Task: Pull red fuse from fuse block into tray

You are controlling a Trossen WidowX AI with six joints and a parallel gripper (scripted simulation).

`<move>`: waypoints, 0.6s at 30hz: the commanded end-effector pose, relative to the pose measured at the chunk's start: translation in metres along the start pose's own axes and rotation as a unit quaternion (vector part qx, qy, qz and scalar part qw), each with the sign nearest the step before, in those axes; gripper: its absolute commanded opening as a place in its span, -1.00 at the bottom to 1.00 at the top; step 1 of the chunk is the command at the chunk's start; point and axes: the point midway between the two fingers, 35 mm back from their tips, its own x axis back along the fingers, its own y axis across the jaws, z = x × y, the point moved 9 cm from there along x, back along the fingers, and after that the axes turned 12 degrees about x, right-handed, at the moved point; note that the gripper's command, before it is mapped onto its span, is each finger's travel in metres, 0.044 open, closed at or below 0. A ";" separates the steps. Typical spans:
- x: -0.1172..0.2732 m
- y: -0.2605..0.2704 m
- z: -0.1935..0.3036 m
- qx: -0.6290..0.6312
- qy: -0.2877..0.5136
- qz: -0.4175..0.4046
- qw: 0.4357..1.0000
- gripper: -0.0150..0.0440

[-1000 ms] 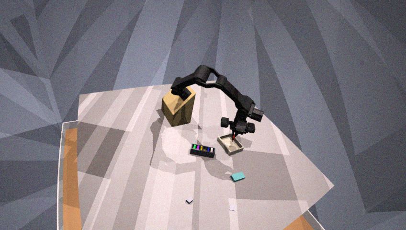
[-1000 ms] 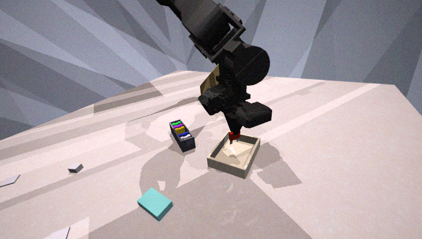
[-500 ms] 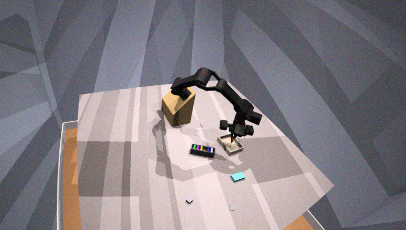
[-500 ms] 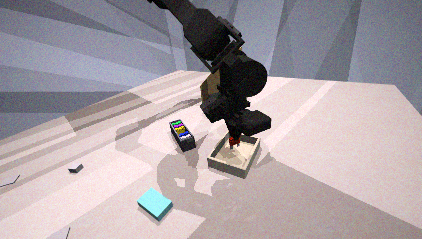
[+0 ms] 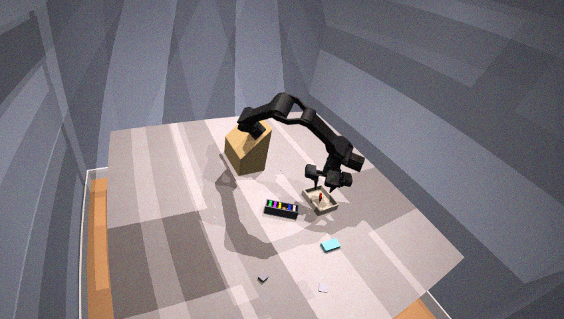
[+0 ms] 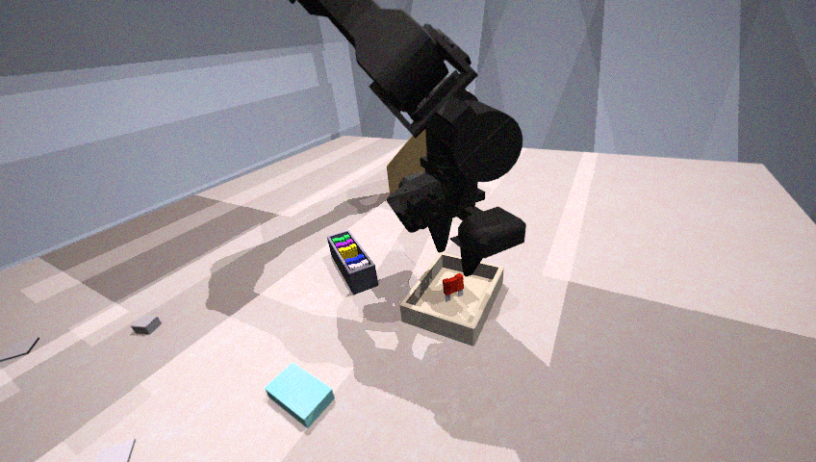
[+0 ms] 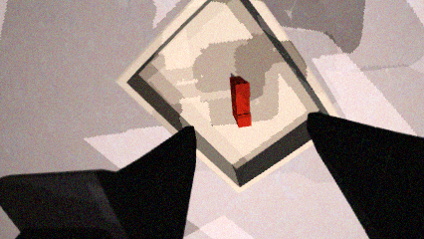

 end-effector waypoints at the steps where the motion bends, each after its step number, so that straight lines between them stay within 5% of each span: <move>1: 0.031 0.001 0.000 -0.001 -0.005 -0.007 1.000 0.63; 18: 0.028 0.002 0.001 0.001 -0.005 -0.005 1.000 0.63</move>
